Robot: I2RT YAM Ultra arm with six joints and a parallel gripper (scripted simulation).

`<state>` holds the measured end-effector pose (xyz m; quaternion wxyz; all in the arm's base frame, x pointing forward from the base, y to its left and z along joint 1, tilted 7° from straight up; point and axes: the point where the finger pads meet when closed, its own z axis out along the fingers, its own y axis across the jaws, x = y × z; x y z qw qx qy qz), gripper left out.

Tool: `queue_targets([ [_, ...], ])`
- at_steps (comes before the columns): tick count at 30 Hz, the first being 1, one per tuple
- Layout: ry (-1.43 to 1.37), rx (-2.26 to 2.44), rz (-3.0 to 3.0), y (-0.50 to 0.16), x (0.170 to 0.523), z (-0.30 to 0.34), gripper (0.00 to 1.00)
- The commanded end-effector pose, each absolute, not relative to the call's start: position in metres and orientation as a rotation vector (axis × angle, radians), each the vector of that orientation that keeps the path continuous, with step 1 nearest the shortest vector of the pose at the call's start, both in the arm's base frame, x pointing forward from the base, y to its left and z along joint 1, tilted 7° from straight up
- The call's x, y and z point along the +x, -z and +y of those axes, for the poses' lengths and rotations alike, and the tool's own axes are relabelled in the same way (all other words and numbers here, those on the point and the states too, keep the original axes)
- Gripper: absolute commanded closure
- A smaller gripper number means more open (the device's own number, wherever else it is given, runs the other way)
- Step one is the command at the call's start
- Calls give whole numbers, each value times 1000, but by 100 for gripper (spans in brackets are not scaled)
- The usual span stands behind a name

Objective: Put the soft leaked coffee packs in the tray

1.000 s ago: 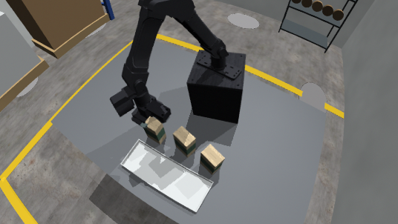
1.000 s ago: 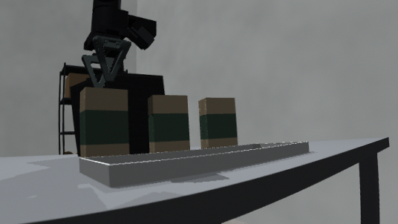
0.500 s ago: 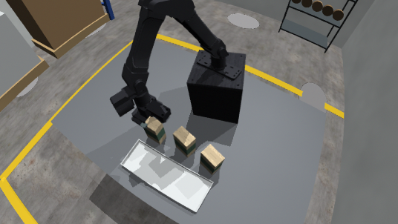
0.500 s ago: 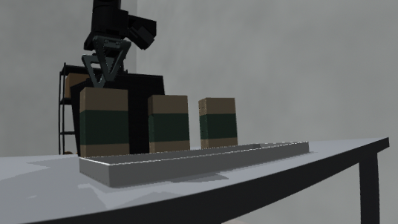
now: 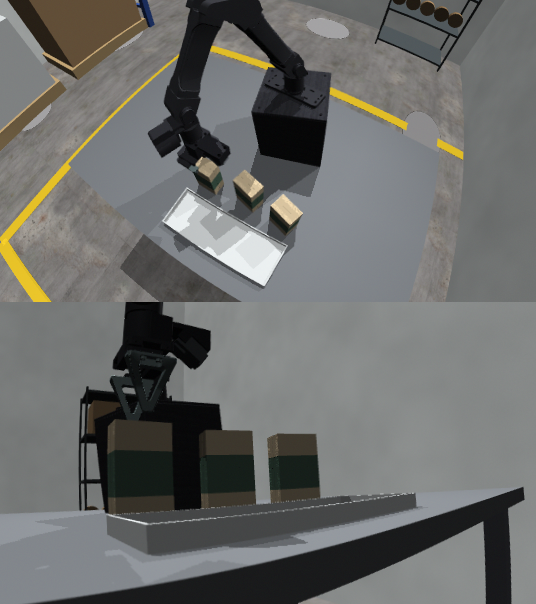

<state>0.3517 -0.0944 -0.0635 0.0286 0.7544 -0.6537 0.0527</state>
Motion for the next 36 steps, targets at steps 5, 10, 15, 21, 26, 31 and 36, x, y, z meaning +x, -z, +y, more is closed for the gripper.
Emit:
queue_targets([
  [5,-218,2347,-2037,47,366,-97,21],
  [10,-217,2347,-2037,51,367,-97,21],
  [15,-205,2342,-2036,65,366,-99,21],
  [21,-168,2340,-2023,82,356,-97,21],
  [26,-205,2343,-2035,79,360,-99,21],
  [31,-174,2338,-2028,100,358,-100,21],
  [36,-220,2347,-2036,95,365,-102,21],
])
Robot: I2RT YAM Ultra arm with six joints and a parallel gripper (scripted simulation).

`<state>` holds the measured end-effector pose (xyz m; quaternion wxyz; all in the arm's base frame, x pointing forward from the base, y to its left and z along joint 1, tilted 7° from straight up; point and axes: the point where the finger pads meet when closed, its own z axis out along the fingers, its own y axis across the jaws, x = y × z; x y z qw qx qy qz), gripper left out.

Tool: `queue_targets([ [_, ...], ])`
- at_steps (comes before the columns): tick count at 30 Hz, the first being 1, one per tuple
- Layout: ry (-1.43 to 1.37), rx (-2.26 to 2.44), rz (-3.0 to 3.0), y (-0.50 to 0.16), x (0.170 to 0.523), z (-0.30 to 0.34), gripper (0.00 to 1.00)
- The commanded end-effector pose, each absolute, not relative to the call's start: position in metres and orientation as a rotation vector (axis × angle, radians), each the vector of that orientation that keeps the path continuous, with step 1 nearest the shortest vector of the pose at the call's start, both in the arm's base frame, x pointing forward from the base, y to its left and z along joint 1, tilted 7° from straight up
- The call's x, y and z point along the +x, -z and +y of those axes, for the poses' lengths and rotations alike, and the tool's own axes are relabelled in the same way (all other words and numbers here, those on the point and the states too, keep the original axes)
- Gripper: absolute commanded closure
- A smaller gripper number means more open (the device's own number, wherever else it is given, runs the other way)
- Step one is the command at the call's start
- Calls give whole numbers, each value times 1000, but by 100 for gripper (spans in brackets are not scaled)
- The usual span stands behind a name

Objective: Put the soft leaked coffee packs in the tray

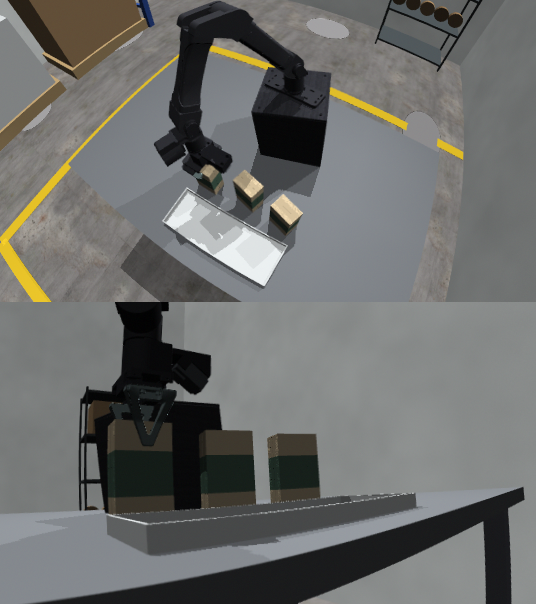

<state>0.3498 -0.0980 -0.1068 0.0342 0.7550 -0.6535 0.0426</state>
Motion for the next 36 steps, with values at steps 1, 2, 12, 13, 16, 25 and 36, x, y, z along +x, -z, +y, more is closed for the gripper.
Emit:
queue_targets([
  [1,-212,2345,-2036,98,364,-102,21],
  [2,-196,2341,-2033,103,362,-102,21],
  [12,-221,2344,-2040,98,366,-103,21],
  [13,-221,2344,-2040,98,366,-103,21],
  [16,-217,2343,-2040,98,365,-103,21],
  [25,-217,2343,-2040,98,365,-103,21],
  [36,-217,2343,-2040,98,365,-103,21],
])
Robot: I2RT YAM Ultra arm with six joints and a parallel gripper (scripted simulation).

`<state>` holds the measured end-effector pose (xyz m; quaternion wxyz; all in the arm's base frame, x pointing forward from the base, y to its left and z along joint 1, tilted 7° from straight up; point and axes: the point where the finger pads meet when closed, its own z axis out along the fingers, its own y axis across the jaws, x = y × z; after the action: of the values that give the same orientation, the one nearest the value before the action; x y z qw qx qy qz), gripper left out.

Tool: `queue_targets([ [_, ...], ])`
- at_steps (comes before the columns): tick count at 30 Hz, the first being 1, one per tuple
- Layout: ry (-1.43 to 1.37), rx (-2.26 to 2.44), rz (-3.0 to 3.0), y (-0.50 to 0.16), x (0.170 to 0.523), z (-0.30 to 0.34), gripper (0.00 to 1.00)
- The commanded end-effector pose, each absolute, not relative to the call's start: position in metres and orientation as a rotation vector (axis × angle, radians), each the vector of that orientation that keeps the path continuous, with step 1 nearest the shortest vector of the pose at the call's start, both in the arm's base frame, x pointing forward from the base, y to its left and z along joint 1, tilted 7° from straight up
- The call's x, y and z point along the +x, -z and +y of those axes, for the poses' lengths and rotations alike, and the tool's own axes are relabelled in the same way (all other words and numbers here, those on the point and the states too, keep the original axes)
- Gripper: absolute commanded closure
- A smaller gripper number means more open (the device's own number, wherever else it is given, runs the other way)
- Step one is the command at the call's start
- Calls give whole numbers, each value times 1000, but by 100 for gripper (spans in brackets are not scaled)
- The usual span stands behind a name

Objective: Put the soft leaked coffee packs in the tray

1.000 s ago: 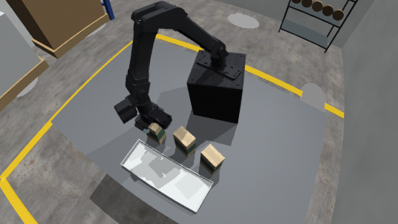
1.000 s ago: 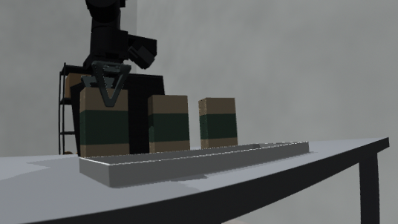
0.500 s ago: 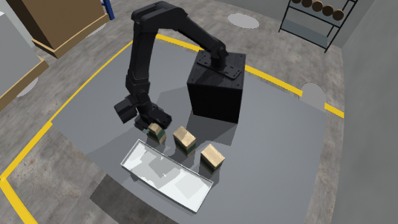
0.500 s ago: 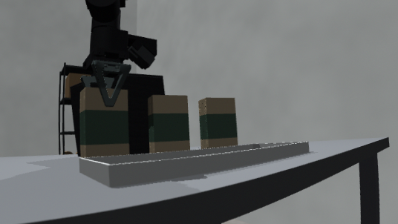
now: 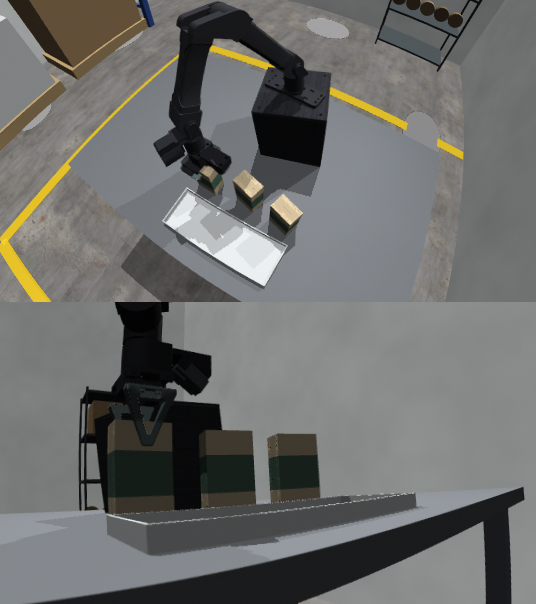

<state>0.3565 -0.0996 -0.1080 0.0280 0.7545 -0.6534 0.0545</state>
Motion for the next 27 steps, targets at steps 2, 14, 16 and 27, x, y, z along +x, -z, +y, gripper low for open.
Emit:
queue_targets([
  [2,-217,2343,-2040,98,365,-103,21],
  [14,-198,2340,-2036,99,362,-101,74],
  [16,-197,2340,-2036,99,362,-101,74],
  [27,-197,2340,-2036,99,362,-101,74],
])
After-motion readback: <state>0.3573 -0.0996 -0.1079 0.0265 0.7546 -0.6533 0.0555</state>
